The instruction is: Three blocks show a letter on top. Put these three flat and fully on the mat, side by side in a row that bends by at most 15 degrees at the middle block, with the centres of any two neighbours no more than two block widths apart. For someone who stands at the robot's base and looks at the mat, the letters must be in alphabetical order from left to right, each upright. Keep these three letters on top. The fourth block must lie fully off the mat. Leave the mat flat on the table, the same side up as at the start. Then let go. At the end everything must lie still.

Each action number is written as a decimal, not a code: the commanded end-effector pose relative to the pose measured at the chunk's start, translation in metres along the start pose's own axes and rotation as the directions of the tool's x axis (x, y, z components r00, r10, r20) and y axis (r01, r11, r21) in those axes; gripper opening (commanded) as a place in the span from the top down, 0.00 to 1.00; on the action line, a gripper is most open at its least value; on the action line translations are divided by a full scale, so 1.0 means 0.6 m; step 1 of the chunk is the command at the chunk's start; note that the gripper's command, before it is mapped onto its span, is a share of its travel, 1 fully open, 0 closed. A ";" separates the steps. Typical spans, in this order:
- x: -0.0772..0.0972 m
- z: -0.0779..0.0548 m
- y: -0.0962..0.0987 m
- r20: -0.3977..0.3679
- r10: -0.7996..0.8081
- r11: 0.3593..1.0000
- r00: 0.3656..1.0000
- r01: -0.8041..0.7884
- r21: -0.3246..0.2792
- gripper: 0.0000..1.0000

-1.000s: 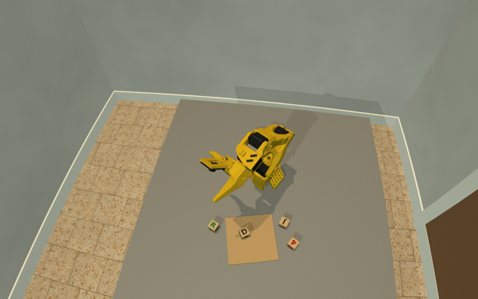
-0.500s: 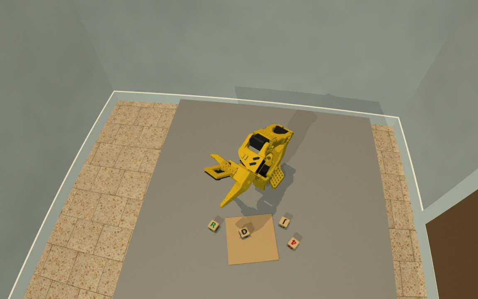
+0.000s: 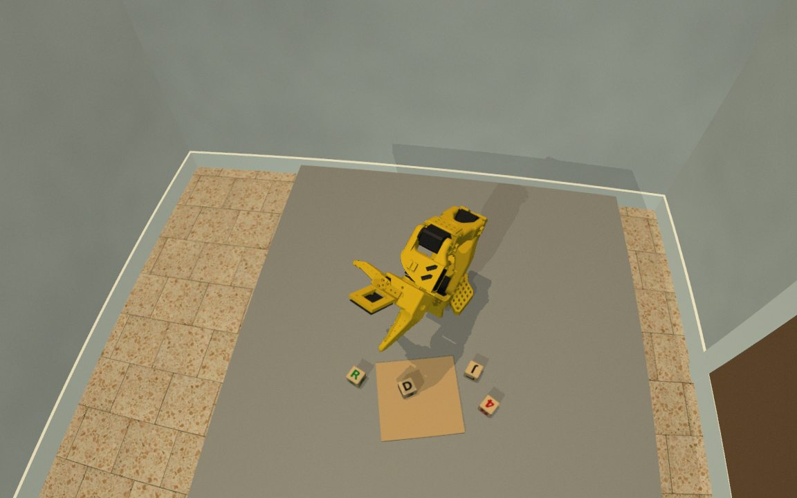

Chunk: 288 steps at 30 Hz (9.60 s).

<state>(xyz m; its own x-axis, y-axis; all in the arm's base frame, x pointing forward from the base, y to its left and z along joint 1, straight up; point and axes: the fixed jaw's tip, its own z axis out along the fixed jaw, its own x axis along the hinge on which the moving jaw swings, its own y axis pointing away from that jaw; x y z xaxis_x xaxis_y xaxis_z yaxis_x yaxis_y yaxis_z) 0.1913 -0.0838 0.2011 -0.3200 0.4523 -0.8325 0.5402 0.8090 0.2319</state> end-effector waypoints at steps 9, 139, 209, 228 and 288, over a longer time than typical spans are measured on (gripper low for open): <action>0.007 -0.007 0.011 -0.025 -0.051 0.998 0.998 0.050 -0.027 0.00; 0.308 -0.034 0.224 -0.509 -0.846 0.505 0.156 0.541 -0.673 0.68; 0.241 0.003 0.093 -0.760 -0.552 0.806 0.343 0.452 -0.382 0.68; 0.196 0.053 0.040 -0.824 -0.333 0.918 0.459 0.356 -0.173 0.68; 0.130 0.116 -0.091 -0.803 0.059 0.971 0.594 0.152 0.184 0.68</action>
<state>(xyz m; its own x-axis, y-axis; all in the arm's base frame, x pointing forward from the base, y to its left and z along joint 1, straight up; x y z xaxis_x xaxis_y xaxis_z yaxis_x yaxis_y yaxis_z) 0.1871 -0.1151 0.0773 -0.7854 0.6189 -0.0128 0.6190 0.7854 0.0000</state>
